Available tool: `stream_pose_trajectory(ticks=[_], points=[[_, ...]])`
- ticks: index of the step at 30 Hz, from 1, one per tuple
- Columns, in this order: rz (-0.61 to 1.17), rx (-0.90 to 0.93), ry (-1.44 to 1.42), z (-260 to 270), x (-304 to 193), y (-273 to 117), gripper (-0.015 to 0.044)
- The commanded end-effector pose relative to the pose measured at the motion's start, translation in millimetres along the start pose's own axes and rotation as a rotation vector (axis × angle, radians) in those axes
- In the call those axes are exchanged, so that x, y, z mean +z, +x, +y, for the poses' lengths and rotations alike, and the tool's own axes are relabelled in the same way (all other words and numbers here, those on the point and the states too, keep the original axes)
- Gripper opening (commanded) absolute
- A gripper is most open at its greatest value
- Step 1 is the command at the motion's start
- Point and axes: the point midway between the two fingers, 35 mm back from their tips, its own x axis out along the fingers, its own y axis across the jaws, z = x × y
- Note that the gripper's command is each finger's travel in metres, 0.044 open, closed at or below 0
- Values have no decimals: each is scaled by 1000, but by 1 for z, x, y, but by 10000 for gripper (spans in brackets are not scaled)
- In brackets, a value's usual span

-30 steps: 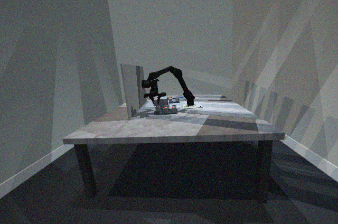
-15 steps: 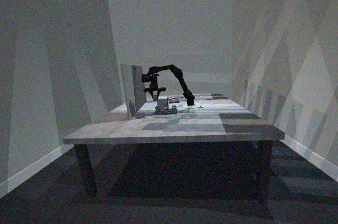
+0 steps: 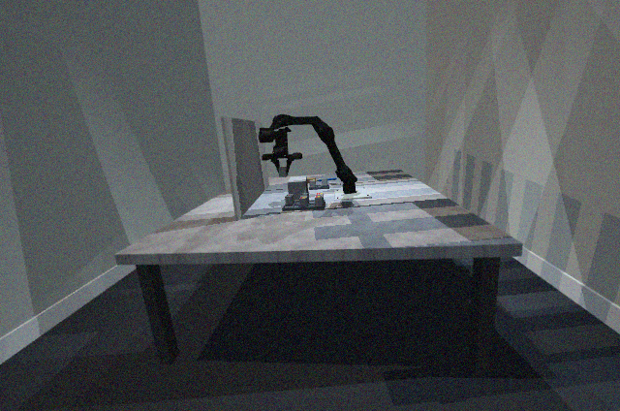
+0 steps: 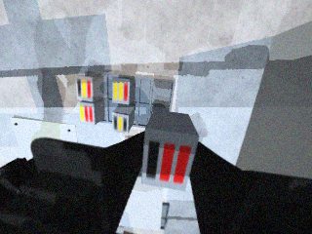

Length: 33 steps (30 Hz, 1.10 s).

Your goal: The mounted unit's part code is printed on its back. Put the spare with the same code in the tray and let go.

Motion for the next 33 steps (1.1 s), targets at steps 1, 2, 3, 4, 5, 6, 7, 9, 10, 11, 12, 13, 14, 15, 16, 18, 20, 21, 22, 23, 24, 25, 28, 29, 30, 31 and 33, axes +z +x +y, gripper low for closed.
stream_pose_trajectory(ticks=[1, 2, 3, 4, 5, 6, 7, 9, 10, 11, 12, 13, 14, 15, 16, 18, 20, 21, 22, 23, 24, 25, 28, 29, 30, 31, 33], points=[[2, 0, 5, -10, -20, -1, 0], [2, 0, 6, -13, -26, -1, 0], [4, -1, 5, -16, -31, -1, 0], [5, -1, 5, -19, -37, -1, 0], [6, -1, 5, -22, -43, -1, 0], [8, -1, 5, -24, -48, -1, 0], [9, -2, 5, -27, -54, -1, 0], [12, -2, 5, -32, -66, -1, 0], [13, -2, 4, -34, -72, -1, 0], [14, -3, 4, -36, -78, -1, 0], [16, -3, 4, -38, -83, -1, 0], [17, -3, 4, -40, -89, -1, 0], [18, -3, 4, -42, -96, -1, 0], [19, -3, 4, -43, -102, -1, 0], [21, -3, 4, -45, -108, -1, 0], [23, -4, 3, -48, -120, -1, 0], [26, -4, 3, -51, -132, -2, 0], [27, -4, 3, -52, -138, -2, 0], [29, -4, 3, -53, -145, -2, 0], [30, -4, 4, -54, -151, -2, 0], [31, -5, 6, -54, -157, -2, 0], [33, -5, 8, -55, -163, -3, 0], [37, -6, 12, -56, -182, -4, 0], [38, -7, 14, -57, -188, -4, 0], [40, -7, 15, -57, -195, -4, 0], [41, -8, 17, -57, -201, -5, 0], [44, -8, 20, -57, -214, -5, 0]])
